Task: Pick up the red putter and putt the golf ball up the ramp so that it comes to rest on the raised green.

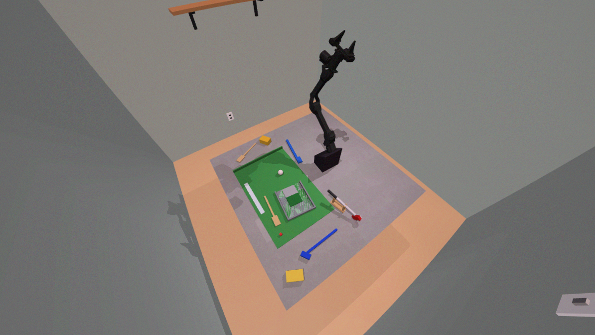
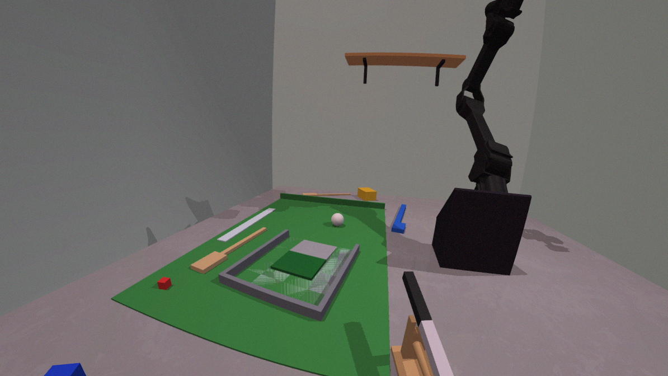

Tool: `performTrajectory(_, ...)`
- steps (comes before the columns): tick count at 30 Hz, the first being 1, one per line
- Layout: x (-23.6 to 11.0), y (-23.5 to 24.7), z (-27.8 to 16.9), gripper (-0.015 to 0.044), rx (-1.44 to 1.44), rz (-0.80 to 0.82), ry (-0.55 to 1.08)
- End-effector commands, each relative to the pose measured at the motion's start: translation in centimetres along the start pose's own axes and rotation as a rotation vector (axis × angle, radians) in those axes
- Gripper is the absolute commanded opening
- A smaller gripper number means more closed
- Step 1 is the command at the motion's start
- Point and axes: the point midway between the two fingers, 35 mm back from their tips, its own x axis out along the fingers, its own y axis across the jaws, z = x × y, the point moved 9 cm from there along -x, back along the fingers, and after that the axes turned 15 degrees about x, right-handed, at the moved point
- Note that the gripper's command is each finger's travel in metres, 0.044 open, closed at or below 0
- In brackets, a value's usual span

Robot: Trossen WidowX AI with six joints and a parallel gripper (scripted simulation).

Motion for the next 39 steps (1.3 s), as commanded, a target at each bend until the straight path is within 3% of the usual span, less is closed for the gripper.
performTrajectory(1,2.0,4.8,-3.0,0.0440,0.024,0.136,0.103)
performTrajectory(10,3.6,13.5,-10.5,0.0440,0.104,0.366,0.345)
performTrajectory(19,2.1,21.9,-18.3,0.0440,0.174,0.576,0.602)
performTrajectory(29,-2.7,30.3,-26.1,0.0440,0.278,0.806,0.907)
performTrajectory(39,-9.7,36.8,-32.0,0.0440,0.405,1.003,1.200)
